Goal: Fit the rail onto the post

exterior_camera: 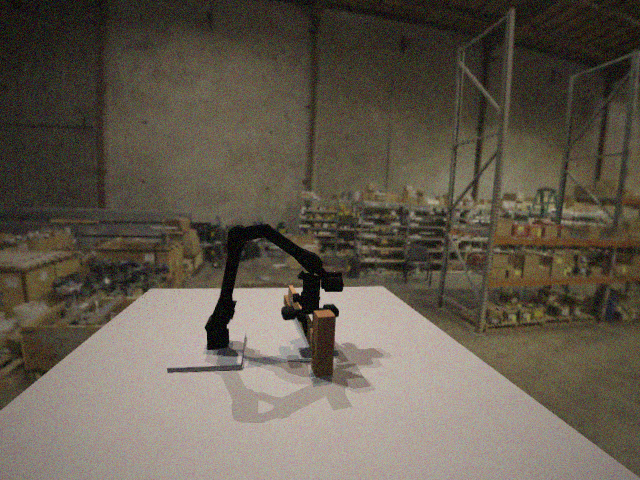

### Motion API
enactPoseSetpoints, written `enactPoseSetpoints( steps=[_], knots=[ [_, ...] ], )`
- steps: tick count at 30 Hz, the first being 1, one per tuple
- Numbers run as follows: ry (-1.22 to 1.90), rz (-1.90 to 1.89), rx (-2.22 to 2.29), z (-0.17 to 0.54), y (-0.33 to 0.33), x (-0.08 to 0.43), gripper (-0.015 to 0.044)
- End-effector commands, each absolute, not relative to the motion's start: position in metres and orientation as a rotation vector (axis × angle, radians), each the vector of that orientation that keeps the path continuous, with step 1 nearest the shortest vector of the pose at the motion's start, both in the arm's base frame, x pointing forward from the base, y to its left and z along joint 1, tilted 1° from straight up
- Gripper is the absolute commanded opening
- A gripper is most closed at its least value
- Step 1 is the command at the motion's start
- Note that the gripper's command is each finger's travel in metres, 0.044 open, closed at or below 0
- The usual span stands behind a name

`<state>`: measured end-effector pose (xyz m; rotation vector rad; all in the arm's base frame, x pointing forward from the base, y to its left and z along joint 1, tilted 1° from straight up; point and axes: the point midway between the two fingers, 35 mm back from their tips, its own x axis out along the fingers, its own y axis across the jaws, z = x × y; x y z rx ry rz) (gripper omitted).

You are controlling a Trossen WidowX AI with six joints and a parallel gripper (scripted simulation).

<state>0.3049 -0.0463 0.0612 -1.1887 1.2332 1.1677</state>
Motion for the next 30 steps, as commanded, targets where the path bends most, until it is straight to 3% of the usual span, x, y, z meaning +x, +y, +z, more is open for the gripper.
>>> enactPoseSetpoints(
  steps=[1, 30],
  knots=[
    [1.222, 1.164, -1.190, 0.066, -0.045, 0.307, 0.0000],
    [1.222, 1.164, -1.190, 0.081, -0.045, 0.307, 0.0000]
  ],
)
